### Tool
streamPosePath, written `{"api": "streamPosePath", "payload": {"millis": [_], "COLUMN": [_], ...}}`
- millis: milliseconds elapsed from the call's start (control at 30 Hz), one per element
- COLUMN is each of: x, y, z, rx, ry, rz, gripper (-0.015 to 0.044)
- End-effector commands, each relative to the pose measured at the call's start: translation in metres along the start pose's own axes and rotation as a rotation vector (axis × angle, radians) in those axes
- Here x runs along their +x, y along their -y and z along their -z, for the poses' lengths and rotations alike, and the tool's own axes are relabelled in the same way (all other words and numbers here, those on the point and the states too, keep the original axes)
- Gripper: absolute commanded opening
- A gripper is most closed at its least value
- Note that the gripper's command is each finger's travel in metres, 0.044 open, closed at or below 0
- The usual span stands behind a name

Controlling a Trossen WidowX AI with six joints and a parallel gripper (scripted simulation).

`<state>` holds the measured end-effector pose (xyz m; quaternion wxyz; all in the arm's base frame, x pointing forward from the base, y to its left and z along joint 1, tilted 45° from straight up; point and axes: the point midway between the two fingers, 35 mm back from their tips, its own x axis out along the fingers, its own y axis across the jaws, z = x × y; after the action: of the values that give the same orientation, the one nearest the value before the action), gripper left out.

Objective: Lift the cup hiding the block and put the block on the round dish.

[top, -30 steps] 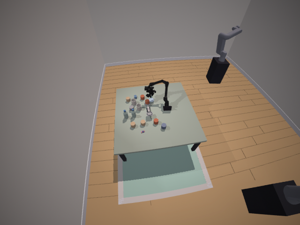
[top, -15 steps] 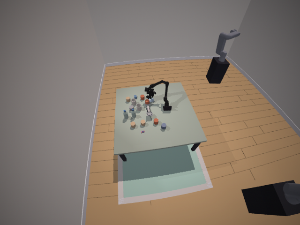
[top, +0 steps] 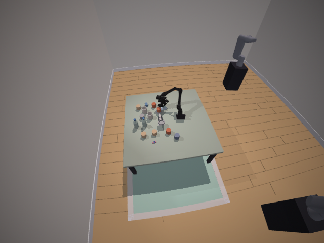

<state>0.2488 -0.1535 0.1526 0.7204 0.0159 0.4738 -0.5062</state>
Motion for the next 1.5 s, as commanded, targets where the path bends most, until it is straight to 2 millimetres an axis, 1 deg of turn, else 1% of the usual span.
{"api": "streamPosePath", "payload": {"millis": [0, 100, 133, 600, 667, 800, 967, 1133, 1300, 1333, 1400, 1433, 1467], "x": [0.008, 0.010, 0.005, 0.005, 0.002, -0.015, -0.024, -0.050, -0.054, -0.060, -0.082, -0.088, -0.090], "y": [-0.001, -0.001, 0.000, 0.000, -0.001, -0.004, -0.005, -0.001, -0.001, -0.001, -0.001, 0.000, 0.000], "z": [0.001, 0.001, 0.000, 0.000, -0.004, -0.023, -0.017, 0.001, 0.001, 0.001, 0.001, 0.001, 0.001], "rx": [-0.004, -0.004, -0.001, -0.001, 0.006, 0.041, 0.030, -0.004, -0.005, -0.005, -0.004, -0.004, -0.004], "ry": [-0.004, -0.003, 0.000, 0.000, 0.016, 0.101, 0.070, -0.004, -0.006, -0.005, 0.001, 0.003, 0.004], "rz": [-0.004, -0.004, 0.000, 0.000, -0.008, -0.052, -0.045, -0.008, -0.006, -0.009, -0.016, -0.018, -0.019], "gripper": [0.0000, 0.0000, 0.0026, 0.0394, 0.0440, 0.0440, 0.0440, 0.0440, 0.0440, 0.0440, 0.0440, 0.0440, 0.0440]}}
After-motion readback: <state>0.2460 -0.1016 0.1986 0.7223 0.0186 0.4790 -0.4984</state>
